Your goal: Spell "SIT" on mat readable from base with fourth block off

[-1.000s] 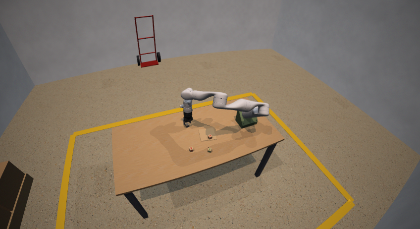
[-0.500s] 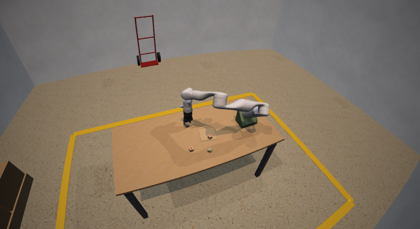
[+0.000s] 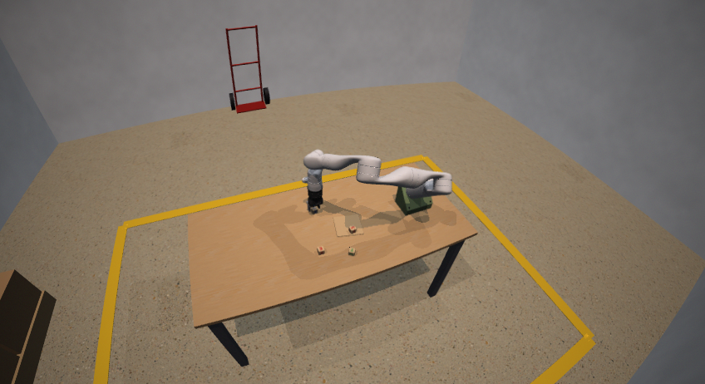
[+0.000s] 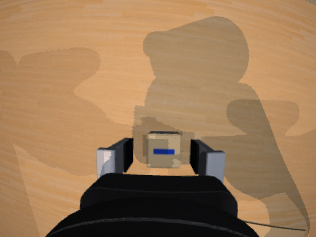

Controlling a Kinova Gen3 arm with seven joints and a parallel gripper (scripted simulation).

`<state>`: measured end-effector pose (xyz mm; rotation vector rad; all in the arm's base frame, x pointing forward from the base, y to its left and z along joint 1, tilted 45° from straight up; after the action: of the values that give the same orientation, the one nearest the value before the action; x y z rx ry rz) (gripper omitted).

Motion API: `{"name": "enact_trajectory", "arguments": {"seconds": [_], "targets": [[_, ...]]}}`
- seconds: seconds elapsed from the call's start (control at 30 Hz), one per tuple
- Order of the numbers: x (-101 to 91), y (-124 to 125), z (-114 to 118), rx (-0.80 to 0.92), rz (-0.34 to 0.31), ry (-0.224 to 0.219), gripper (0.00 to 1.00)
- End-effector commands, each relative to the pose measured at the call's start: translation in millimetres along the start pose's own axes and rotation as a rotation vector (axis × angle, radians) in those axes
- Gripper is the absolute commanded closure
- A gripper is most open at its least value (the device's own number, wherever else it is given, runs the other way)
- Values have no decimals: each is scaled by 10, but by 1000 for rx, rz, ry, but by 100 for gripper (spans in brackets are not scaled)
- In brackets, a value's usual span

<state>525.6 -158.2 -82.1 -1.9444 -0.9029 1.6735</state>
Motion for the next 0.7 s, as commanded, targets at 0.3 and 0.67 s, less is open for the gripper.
{"name": "enact_trajectory", "arguments": {"seconds": [0.3,0.67], "targets": [[226,-11,-6,-4,-3,3,0],[248,-10,-6,-4,-3,3,0]]}}
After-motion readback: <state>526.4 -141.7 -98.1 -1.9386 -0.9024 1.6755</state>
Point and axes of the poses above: the point where the finger pads meet when closed, its own x axis out along the fingers, its own z axis across the jaws, y = z × x, the point moved 9 cm from there along -x, back along the fingers, and after that the axes turned 9 degrees about -x, right-handed, at the moved point
